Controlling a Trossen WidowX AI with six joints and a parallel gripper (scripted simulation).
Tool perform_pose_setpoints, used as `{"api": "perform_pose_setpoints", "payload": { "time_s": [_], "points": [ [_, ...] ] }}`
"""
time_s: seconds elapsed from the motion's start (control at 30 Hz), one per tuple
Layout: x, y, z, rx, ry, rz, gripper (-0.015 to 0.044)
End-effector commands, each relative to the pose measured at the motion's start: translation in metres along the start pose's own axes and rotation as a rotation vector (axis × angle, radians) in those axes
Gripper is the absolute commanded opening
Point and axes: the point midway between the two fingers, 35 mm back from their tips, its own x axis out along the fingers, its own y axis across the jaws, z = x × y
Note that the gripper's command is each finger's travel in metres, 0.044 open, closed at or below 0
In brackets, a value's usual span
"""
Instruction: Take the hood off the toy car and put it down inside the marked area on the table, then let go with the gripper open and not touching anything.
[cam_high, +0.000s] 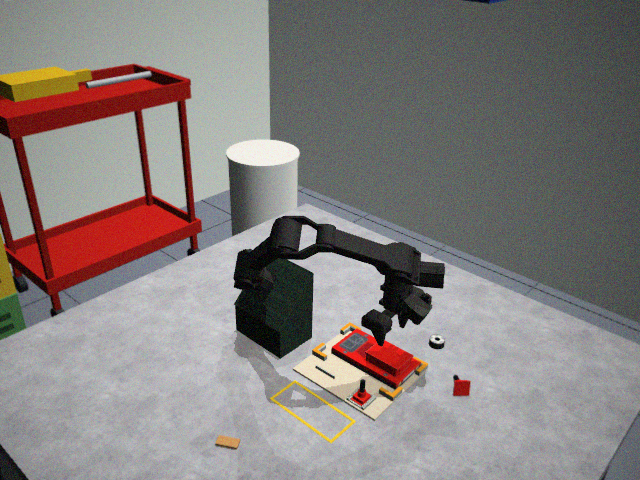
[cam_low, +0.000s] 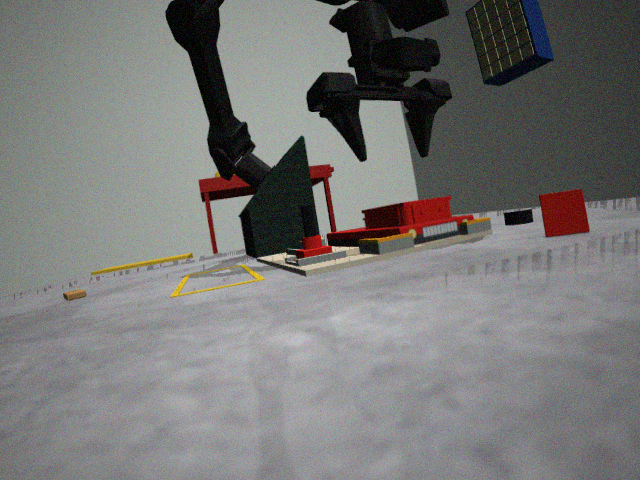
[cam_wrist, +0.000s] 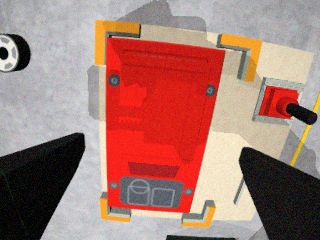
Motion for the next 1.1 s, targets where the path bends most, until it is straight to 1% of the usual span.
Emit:
{"api": "perform_pose_setpoints", "payload": {
  "time_s": [0.0, 1.07],
  "points": [
    [0.003, 0.0, -0.001, 0.008, 0.004, -0.007, 0.044],
    [0.027, 0.001, -0.001, 0.008, 0.004, -0.008, 0.044]
  ]
}}
